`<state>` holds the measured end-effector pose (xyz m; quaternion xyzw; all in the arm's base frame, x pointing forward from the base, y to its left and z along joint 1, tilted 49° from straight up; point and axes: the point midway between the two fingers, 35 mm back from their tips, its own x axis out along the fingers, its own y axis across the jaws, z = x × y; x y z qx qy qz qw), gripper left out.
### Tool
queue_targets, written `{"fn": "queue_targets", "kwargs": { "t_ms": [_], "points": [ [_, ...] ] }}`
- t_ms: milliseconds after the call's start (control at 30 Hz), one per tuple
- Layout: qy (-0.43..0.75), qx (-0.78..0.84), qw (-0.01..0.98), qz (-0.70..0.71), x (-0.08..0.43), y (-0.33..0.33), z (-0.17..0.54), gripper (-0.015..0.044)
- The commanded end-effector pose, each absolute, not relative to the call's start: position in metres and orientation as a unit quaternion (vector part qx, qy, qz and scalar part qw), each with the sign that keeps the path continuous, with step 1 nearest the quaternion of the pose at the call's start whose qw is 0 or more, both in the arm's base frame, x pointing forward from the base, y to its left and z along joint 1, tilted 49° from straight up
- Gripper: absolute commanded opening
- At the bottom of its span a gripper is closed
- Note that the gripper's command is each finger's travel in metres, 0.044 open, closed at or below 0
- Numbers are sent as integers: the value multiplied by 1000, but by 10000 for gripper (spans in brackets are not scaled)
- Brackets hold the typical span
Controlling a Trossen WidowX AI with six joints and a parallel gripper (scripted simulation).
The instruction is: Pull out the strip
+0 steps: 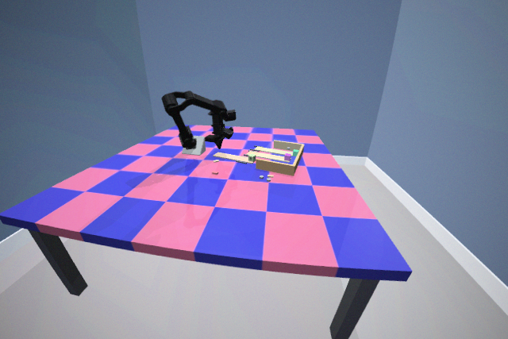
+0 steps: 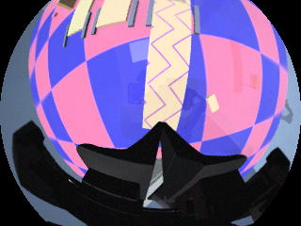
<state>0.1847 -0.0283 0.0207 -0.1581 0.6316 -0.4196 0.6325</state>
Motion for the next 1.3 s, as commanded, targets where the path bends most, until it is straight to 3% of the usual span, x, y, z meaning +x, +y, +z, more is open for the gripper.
{"fn": "queue_targets", "kwargs": {
  "t_ms": [0,533,1267],
  "points": [
    [630,-151,632,-427,187,-25,25,26],
    [603,-115,640,-462,244,-43,36,440],
    [602,-114,641,-462,312,-61,54,440]
  ]
}}
